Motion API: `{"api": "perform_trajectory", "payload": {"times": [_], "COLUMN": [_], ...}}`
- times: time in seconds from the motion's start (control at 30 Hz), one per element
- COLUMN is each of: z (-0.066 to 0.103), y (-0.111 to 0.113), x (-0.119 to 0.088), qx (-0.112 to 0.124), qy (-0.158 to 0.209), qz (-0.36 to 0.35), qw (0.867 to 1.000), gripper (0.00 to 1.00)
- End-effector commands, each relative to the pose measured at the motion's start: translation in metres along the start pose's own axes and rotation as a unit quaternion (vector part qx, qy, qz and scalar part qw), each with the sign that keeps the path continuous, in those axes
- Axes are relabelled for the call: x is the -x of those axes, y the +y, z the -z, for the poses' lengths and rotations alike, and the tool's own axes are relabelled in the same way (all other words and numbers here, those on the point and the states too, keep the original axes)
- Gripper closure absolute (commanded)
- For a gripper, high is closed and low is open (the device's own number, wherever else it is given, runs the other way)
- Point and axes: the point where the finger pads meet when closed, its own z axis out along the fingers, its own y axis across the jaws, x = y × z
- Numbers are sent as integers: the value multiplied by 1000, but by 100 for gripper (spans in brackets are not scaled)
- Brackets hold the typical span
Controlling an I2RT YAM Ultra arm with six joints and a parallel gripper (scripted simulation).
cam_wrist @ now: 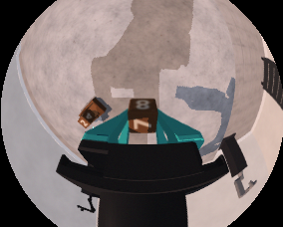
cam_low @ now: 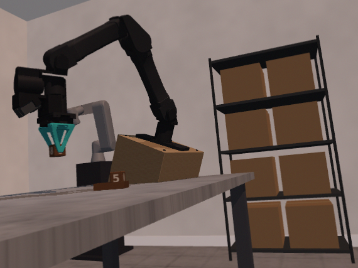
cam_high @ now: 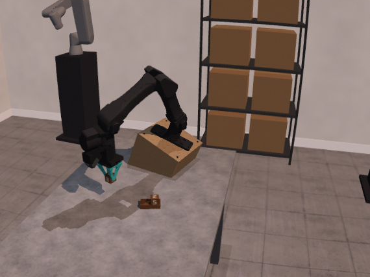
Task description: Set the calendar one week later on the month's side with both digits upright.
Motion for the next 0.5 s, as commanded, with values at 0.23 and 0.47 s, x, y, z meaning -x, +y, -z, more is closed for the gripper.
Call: {"api": "perform_trajectory", "payload": {"times": [0.23, 0.47], "z": [-14, -48], "y": [-1, -1], "x": [5, 6], "qx": [-1, -1], "qy": [-10, -10], "qz": [0, 0], "qw": [1000, 1000], "gripper": [73, 73]}}
